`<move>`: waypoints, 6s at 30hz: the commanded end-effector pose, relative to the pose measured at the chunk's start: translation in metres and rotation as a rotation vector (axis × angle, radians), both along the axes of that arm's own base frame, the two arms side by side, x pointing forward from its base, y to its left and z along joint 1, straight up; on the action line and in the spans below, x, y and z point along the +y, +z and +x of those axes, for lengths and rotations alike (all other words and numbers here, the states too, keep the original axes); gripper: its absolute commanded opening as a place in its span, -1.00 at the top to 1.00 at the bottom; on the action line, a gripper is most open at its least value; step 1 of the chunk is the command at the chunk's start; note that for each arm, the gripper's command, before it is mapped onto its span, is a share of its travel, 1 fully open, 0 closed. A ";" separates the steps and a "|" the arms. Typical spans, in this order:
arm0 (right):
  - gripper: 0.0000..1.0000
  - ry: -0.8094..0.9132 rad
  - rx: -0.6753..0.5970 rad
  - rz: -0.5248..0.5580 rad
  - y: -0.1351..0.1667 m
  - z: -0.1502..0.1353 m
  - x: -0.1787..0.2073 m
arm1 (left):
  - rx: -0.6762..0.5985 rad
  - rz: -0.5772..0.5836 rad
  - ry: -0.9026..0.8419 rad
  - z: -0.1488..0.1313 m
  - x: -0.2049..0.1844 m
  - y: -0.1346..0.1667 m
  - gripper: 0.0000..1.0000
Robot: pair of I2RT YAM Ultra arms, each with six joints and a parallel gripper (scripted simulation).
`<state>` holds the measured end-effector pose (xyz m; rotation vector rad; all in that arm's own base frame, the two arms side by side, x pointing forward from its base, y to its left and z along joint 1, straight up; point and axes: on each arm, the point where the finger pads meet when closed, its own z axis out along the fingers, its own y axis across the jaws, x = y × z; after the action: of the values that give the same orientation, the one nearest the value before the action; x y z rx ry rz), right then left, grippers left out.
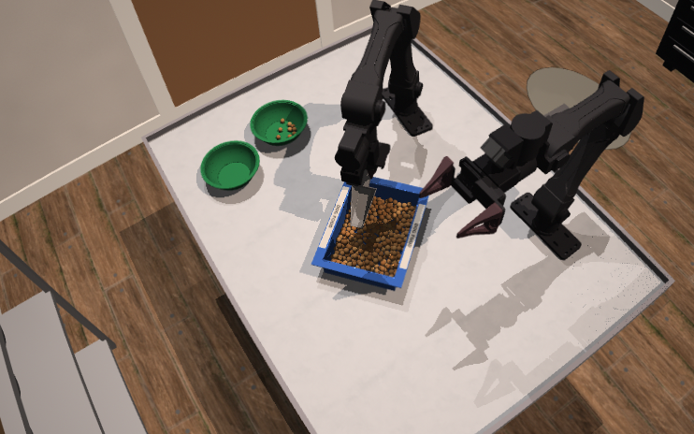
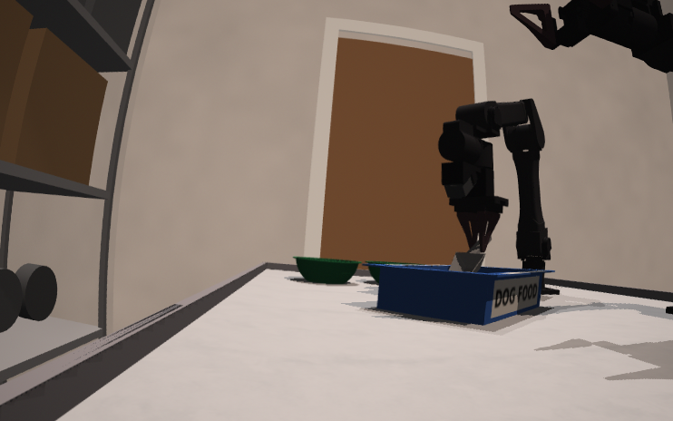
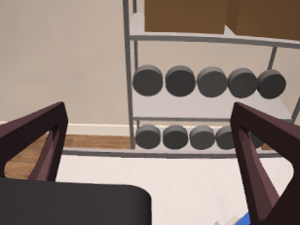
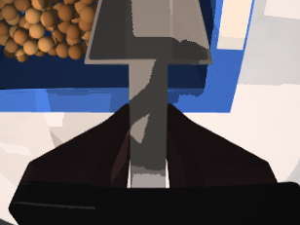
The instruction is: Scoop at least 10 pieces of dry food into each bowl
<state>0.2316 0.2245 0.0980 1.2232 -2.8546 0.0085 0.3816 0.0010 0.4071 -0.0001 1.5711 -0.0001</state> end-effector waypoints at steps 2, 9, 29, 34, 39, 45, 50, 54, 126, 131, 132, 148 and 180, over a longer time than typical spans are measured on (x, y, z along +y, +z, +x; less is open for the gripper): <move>1.00 0.007 -0.043 0.037 0.008 0.011 0.016 | -0.034 0.000 0.000 -0.004 0.000 0.014 -1.00; 1.00 0.005 -0.063 0.061 0.021 0.012 0.015 | -0.034 0.000 0.000 -0.004 0.000 0.014 -1.00; 1.00 -0.003 -0.082 0.081 0.050 0.016 0.015 | -0.034 0.000 0.000 -0.004 0.000 0.014 -1.00; 1.00 0.002 -0.062 0.061 0.048 0.011 0.012 | -0.034 0.000 0.000 -0.004 0.000 0.014 -1.00; 1.00 -0.004 -0.040 0.039 0.029 0.001 -0.004 | -0.034 0.000 0.000 -0.004 0.000 0.014 -1.00; 1.00 -0.008 -0.035 0.035 0.027 -0.005 -0.011 | -0.034 0.000 0.000 -0.004 0.000 0.014 -1.00; 1.00 0.000 -0.027 0.028 0.023 -0.009 -0.010 | -0.034 0.000 0.000 -0.004 0.000 0.014 -1.00; 1.00 -0.001 -0.082 0.079 0.045 0.004 0.003 | -0.034 0.000 0.000 -0.004 0.000 0.014 -1.00; 1.00 -0.003 -0.048 0.048 0.033 -0.001 -0.004 | -0.034 0.000 0.000 -0.004 0.000 0.014 -1.00; 1.00 -0.006 -0.050 0.049 0.032 -0.001 -0.007 | -0.034 0.000 0.000 -0.004 0.000 0.014 -1.00; 1.00 0.002 -0.057 0.057 0.035 -0.001 -0.002 | -0.034 0.000 0.000 -0.004 0.000 0.014 -1.00; 1.00 0.008 -0.019 0.018 0.009 -0.004 0.001 | -0.034 0.000 0.000 -0.004 0.000 0.014 -1.00; 1.00 -0.002 -0.013 0.013 0.026 0.002 0.002 | -0.034 0.000 0.000 -0.004 0.000 0.014 -1.00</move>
<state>0.2298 0.2228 0.1026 1.2185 -2.8435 0.0156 0.3816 0.0010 0.4071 -0.0001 1.5711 -0.0001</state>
